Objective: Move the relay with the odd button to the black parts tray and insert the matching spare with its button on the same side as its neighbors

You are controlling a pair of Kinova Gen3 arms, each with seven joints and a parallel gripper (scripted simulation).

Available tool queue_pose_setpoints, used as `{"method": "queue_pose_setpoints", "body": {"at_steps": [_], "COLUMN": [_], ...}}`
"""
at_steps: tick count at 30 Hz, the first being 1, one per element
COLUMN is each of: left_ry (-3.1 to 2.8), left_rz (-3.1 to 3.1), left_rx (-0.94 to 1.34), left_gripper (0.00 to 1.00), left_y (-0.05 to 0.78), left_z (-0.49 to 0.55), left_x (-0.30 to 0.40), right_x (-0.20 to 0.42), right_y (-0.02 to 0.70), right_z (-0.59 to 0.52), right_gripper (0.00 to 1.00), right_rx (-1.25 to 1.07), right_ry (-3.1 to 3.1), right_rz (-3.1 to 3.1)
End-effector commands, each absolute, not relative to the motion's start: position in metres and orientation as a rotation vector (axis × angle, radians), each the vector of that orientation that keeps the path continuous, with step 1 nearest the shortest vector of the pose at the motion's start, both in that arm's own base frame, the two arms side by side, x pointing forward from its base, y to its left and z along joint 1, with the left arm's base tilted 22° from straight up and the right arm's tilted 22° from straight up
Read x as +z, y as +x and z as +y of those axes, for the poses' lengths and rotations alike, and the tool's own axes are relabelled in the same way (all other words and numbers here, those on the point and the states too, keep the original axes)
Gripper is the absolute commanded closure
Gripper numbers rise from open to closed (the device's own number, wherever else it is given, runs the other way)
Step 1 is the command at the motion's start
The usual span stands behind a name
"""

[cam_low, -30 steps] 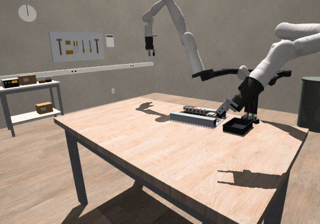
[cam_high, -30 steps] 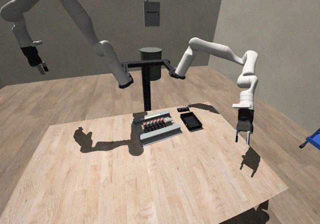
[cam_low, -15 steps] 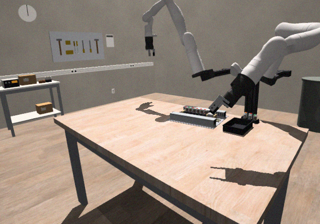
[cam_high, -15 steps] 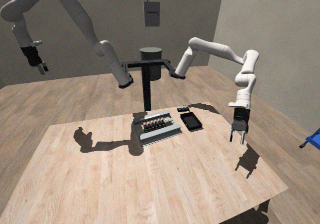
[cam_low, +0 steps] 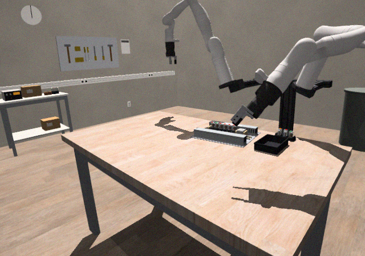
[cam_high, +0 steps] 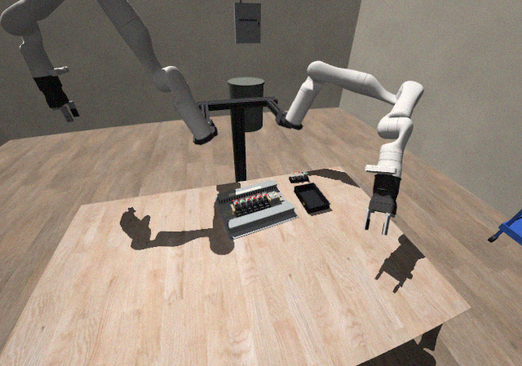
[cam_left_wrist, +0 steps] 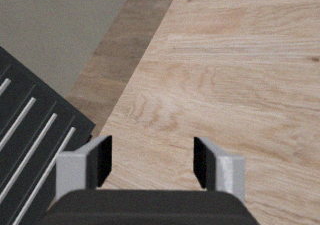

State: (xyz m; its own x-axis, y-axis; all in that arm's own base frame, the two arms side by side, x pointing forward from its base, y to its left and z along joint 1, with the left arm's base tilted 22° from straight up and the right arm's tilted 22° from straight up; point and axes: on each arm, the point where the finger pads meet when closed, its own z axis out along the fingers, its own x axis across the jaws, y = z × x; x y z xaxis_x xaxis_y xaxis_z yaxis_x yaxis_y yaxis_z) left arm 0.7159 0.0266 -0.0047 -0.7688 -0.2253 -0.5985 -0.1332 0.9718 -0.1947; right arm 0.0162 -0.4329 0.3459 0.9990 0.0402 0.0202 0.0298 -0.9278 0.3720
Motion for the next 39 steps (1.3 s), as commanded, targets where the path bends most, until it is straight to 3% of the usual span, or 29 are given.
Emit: {"method": "queue_pose_setpoints", "body": {"at_steps": [1, 39], "left_ry": [-0.268, -0.344], "left_rz": [2.489, 2.639], "left_rx": [-0.19, -0.178], "left_gripper": [0.0, 0.0], "left_y": [0.712, 0.671], "left_z": [0.015, -0.069], "left_x": [-0.006, -0.022], "right_x": [0.347, 0.347], "right_y": [0.016, 0.016], "right_z": [-0.433, -0.433], "right_gripper": [0.0, 0.0], "right_rx": [0.039, 0.039], "right_ry": [2.759, 2.759], "right_rz": [0.05, 0.05]}}
